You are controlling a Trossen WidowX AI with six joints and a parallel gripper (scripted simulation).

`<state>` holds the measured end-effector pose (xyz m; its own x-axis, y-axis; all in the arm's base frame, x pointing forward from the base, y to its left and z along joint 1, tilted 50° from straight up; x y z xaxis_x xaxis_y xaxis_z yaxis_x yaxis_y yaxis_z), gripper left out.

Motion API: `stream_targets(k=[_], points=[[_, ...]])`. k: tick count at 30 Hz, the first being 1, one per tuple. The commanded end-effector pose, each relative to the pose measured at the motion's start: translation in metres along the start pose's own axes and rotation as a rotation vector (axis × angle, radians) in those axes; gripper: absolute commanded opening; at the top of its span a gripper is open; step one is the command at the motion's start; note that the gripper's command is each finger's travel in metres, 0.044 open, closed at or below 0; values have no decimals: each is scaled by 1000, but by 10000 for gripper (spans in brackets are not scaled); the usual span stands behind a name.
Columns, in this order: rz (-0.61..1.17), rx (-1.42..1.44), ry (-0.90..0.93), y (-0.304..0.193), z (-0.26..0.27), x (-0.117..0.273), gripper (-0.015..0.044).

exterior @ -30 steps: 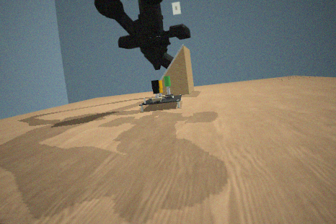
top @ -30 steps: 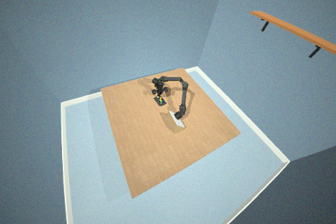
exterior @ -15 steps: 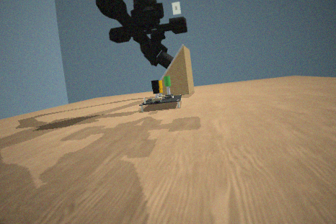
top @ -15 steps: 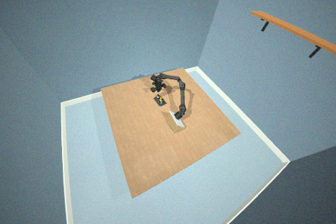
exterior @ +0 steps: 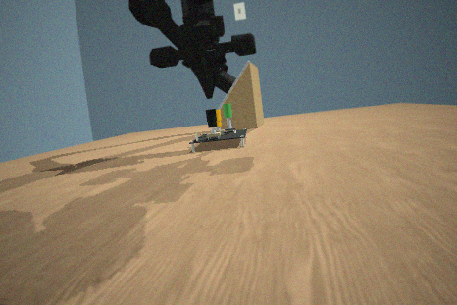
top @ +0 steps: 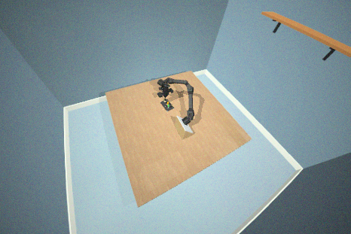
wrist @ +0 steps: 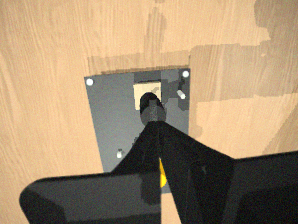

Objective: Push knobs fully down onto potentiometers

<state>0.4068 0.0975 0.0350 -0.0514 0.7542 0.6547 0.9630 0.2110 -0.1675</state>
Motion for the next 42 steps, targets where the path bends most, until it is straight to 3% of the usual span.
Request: stream_targets(k=[1,42], points=[[9,7,-3,-1,-1,-9,0],[9,7,-4,-2,-1,-21,0]])
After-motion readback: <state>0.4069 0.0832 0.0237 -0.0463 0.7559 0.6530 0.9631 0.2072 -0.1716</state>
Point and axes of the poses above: the point midway between the two fingers, 35 mm back from their tips, its own x axis back along the fingers, its own z axis across the jaws, y = z × x, the point moved 8 cm from there along x, back along the fingers, and after that the axes turned 8 degrees about x, right-handed, at the moved point
